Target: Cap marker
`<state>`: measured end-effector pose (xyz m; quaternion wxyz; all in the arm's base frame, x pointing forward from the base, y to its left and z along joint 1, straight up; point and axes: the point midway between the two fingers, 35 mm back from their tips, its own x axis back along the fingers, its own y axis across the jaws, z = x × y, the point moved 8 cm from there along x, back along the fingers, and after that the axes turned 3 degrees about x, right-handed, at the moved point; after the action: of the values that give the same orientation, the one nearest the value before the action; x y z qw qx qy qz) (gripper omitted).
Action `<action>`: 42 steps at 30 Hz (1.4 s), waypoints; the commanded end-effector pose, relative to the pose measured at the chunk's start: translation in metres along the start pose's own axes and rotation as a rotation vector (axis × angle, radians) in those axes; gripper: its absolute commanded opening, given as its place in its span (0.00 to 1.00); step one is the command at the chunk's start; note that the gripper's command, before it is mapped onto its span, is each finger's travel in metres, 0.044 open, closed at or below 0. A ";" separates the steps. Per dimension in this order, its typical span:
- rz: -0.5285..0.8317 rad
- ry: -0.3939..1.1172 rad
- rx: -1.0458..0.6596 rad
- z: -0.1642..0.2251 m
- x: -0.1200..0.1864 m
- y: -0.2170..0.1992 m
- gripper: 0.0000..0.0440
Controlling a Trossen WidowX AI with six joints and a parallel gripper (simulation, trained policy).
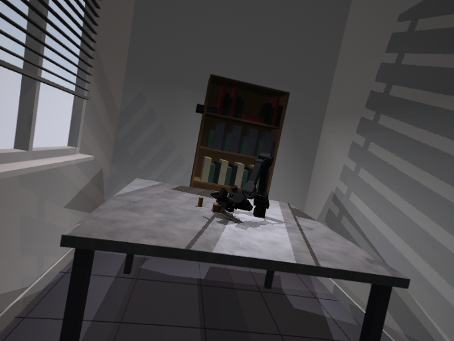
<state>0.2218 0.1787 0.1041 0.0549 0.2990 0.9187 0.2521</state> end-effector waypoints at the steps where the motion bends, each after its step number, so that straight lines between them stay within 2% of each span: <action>1: 0.004 0.001 0.000 0.000 -0.001 0.001 0.85; 6: 0.026 0.012 -0.022 -0.004 -0.008 0.014 0.58; 8: 0.035 0.019 -0.033 -0.006 -0.012 0.019 0.52; 42: 0.169 0.124 -0.037 -0.045 -0.062 0.090 0.64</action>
<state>0.3002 0.1892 0.1766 -0.0094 0.3513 0.8905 0.2890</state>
